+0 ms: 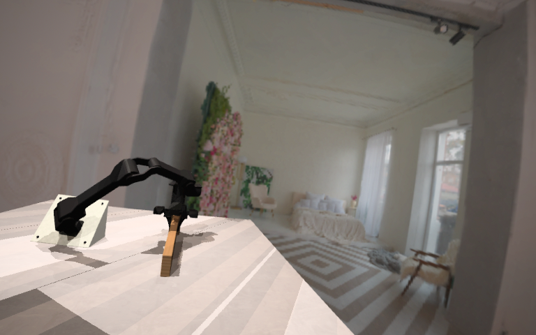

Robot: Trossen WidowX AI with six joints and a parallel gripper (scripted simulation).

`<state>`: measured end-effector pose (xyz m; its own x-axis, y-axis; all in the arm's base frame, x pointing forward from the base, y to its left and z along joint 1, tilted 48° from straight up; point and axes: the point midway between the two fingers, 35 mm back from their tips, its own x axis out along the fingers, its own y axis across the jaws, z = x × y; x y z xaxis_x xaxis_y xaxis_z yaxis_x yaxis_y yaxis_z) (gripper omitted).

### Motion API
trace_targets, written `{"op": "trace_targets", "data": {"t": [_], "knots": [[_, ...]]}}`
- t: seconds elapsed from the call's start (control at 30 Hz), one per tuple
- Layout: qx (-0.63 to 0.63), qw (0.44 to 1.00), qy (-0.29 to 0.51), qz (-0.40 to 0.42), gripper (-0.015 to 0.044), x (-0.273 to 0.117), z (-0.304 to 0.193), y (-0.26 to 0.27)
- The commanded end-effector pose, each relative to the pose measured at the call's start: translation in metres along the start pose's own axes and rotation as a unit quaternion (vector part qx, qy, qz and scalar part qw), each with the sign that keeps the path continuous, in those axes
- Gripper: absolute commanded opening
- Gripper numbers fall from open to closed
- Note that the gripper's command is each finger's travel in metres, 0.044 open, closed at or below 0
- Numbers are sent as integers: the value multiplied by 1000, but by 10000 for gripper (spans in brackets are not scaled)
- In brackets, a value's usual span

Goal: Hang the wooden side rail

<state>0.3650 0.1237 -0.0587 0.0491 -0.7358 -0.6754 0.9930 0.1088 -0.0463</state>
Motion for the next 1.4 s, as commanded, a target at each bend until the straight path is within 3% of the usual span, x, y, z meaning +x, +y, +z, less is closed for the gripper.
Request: {"op": "trace_targets", "data": {"t": [0.0, 1.37], "knots": [[-3, 1000, 3, 6, 0, -3, -5, -1], [-3, 1000, 3, 6, 0, 4, -5, -1]]}}
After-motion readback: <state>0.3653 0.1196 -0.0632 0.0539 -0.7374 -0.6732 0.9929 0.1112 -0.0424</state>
